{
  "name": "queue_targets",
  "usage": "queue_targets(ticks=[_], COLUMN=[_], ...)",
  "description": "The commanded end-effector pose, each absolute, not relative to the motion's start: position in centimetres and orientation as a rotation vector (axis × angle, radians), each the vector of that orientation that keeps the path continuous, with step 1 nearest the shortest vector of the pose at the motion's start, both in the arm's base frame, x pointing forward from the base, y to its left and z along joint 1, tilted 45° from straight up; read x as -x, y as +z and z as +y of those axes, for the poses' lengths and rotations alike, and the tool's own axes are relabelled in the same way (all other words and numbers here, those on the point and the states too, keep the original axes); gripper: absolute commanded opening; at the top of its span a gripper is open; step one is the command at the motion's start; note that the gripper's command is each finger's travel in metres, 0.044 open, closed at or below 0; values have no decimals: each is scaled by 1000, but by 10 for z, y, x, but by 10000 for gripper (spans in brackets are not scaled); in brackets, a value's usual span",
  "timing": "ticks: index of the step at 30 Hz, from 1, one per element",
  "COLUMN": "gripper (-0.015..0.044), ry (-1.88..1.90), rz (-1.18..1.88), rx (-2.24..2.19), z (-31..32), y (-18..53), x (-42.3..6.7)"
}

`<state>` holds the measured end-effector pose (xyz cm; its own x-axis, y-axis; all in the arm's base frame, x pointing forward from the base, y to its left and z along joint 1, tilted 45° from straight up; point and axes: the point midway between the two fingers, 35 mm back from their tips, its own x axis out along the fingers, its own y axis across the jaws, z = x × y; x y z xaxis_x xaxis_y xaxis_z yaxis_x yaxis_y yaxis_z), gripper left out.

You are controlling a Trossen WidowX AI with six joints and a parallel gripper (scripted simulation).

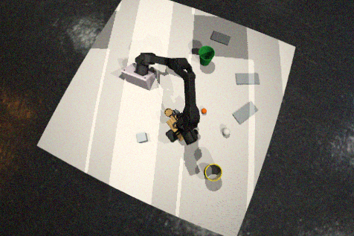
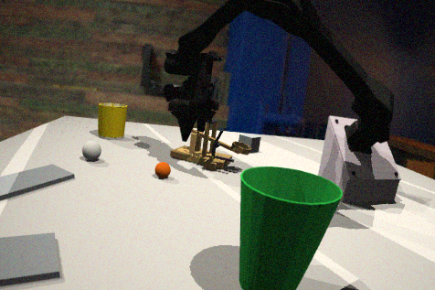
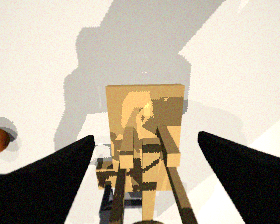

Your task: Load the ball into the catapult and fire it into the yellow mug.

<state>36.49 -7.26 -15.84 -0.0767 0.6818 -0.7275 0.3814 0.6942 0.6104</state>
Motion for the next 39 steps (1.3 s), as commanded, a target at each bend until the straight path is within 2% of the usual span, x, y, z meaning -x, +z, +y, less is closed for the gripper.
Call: queue_targets(ticks=[1, 12, 23, 29, 33, 39], gripper=[440, 440, 151, 111, 6, 0], ry=[307, 308, 311, 311, 307, 305], rz=[1700, 1700, 1696, 1696, 1698, 1700], rx=[-877, -877, -865, -865, -862, -866], z=[-67, -59, -60, -60, -88, -96], y=[-165, -174, -171, -171, -143, -136], x=[-362, -360, -362, -362, -366, -366])
